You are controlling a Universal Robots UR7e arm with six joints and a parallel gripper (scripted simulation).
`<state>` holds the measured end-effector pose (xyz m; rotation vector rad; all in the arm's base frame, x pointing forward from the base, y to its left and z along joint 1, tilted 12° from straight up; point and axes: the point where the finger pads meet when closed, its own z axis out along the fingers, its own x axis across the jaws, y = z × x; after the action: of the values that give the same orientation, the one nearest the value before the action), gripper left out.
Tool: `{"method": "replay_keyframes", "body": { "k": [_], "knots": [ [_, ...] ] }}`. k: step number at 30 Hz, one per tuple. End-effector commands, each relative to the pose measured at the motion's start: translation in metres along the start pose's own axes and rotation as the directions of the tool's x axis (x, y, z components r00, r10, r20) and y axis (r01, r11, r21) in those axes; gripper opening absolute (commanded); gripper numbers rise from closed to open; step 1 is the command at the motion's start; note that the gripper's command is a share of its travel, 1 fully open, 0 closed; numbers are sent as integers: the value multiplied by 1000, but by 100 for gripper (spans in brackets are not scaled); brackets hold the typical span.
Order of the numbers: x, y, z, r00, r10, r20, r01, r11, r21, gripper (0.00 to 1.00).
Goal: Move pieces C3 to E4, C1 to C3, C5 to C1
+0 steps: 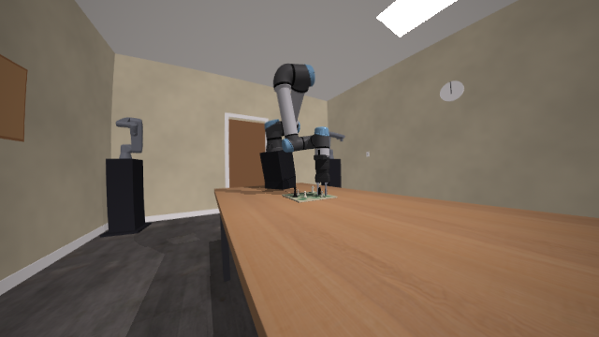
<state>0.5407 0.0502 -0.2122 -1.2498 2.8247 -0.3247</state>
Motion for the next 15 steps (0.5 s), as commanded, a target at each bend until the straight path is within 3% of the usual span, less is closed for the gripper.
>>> {"method": "replay_keyframes", "body": {
  "k": [1, 5, 15],
  "knots": [
    [-1, -1, -9, 1000, 0, 1, 0, 1000, 2, 68],
    [-1, -1, -16, 1000, 0, 1, 0, 1000, 2, 68],
    [0, 0, -67, 1000, 0, 1, 0, 1000, 2, 68]
  ]
}}
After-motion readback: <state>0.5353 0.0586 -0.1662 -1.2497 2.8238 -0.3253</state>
